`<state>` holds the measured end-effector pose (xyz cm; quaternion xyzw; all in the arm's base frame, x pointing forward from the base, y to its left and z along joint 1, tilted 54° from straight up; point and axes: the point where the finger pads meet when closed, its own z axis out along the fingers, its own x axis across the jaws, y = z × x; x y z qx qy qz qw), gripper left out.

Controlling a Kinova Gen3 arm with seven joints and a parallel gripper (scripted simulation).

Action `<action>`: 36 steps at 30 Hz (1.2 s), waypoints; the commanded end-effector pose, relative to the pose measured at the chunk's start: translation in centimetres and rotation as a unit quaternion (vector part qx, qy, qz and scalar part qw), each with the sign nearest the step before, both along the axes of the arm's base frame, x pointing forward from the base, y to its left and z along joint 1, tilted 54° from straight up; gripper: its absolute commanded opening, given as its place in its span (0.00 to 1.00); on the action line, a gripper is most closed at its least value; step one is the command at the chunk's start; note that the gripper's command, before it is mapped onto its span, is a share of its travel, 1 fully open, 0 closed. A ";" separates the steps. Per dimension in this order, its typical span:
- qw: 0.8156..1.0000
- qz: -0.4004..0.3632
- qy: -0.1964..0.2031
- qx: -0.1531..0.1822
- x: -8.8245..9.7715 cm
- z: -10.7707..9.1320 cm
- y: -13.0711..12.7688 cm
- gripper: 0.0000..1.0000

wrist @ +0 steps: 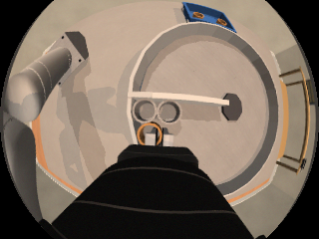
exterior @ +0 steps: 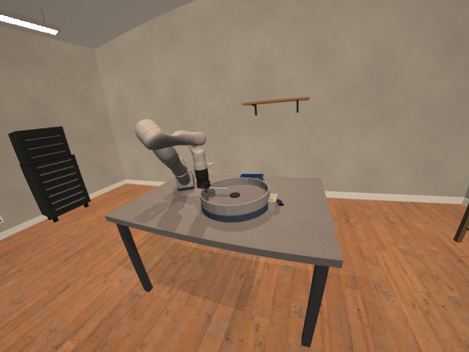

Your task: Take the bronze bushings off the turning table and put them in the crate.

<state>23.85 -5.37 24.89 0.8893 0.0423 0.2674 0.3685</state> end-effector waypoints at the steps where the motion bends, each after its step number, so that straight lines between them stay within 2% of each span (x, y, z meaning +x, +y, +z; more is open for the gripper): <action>1: 1.000 0.000 0.000 0.000 0.0 0.0 0.0 0.00; 36: 1.000 -0.003 0.003 0.001 -0.1 0.6 0.6 0.00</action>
